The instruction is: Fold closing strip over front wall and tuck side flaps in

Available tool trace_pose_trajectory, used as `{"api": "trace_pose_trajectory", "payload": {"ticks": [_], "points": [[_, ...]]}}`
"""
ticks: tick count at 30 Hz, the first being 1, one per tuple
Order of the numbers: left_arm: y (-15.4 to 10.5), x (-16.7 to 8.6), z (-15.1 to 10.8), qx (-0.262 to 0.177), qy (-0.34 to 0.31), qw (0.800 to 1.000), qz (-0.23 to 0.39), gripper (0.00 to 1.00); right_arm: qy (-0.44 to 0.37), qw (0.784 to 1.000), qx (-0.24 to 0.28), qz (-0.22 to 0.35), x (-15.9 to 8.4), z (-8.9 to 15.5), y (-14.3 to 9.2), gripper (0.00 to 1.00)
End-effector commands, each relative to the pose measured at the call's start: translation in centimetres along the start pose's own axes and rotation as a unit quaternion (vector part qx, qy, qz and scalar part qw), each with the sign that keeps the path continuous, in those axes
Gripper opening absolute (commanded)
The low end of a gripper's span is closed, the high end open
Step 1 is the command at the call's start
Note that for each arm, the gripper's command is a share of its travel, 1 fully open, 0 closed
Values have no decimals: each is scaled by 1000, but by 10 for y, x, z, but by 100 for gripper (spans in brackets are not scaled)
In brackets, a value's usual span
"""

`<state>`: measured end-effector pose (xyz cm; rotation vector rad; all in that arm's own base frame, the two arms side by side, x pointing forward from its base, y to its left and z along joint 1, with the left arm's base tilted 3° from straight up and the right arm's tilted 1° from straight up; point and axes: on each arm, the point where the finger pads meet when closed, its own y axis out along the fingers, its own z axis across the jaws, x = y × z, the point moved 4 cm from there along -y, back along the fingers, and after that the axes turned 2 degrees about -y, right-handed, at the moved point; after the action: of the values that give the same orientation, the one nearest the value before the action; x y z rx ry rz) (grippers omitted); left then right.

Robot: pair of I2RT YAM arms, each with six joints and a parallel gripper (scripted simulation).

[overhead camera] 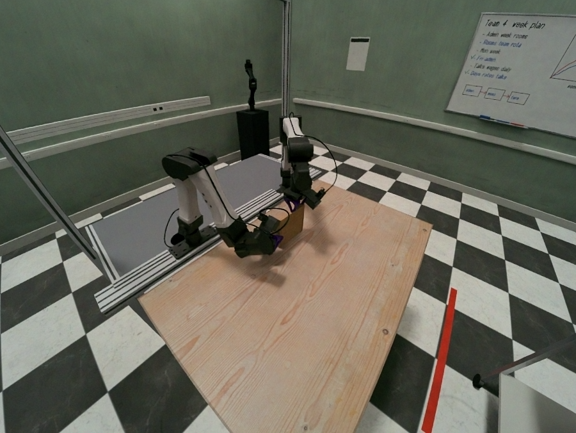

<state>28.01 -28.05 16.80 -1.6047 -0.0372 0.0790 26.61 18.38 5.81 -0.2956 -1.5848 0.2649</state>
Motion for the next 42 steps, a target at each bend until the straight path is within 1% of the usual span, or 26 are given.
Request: {"api": "trace_pose_trajectory", "payload": {"ticks": [1,35,42], "points": [[2,6,-4,-1,-14,1000,-1,54,-8,1000,-3,-4,4,-3,0,45],[2,1,-8,0,-83,997,0,54,-8,1000,-3,-4,4,-3,0,45],[6,-1,-6,6,-92,996,4,54,-8,1000,-3,-4,4,-3,0,45]]}}
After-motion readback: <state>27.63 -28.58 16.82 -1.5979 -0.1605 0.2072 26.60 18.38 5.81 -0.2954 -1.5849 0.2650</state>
